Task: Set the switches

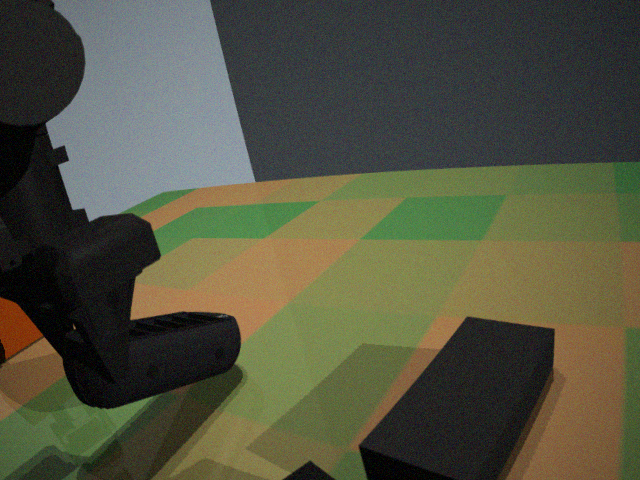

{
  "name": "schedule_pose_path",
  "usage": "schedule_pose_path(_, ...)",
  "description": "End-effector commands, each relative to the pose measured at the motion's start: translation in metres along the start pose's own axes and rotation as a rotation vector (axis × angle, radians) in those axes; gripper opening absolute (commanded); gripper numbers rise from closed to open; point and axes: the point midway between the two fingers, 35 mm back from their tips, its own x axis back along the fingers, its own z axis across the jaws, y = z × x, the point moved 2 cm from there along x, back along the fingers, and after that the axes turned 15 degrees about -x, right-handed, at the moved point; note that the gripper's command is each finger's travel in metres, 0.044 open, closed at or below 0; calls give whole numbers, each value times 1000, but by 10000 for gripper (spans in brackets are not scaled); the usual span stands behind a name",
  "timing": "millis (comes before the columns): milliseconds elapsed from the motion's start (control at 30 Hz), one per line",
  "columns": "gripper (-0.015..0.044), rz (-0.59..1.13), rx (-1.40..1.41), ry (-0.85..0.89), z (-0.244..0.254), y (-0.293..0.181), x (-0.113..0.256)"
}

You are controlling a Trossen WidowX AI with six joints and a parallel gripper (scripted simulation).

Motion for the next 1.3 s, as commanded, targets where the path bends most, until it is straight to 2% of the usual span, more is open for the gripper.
schedule_pose_path(0,338,7,13,-17,-3,-1,-7)
schedule_pose_path(1267,338,6,13,-17,0,11,-33)
